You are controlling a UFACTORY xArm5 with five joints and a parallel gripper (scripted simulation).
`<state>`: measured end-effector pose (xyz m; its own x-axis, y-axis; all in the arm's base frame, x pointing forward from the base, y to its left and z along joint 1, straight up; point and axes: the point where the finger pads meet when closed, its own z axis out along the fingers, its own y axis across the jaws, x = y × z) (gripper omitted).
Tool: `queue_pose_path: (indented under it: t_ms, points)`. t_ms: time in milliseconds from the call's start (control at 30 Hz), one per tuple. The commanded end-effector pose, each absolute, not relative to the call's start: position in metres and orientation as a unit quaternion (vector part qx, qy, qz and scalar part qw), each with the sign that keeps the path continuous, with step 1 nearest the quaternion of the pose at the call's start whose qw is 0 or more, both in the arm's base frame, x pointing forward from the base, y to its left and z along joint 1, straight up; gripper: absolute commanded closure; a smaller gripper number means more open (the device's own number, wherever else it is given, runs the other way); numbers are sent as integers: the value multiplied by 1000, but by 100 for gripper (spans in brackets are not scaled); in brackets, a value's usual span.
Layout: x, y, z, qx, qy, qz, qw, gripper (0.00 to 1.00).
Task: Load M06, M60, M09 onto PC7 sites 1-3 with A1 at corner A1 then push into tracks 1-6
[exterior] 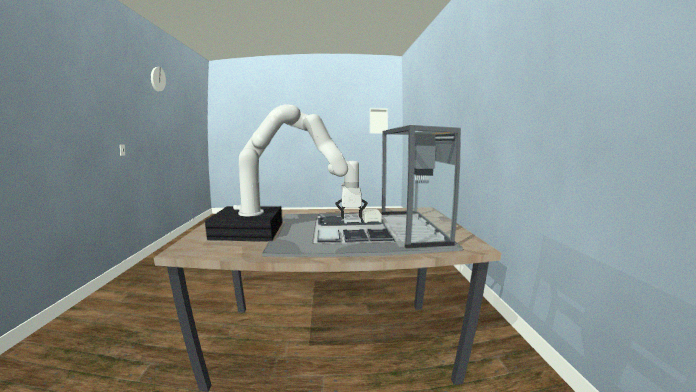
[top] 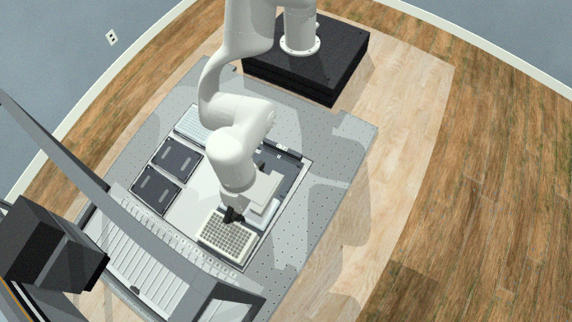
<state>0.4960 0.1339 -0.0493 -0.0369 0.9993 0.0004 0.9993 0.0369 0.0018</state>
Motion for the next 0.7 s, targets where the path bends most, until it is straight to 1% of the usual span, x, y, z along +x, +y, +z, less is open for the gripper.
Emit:
queue_pose_path:
  t_ms: [0, 33, 667]
  points:
    - [497, 134, -48, 694, 720, 4, -1, 100]
    - [497, 134, -48, 694, 720, 4, -1, 0]
    - [497, 134, -48, 694, 720, 4, -1, 0]
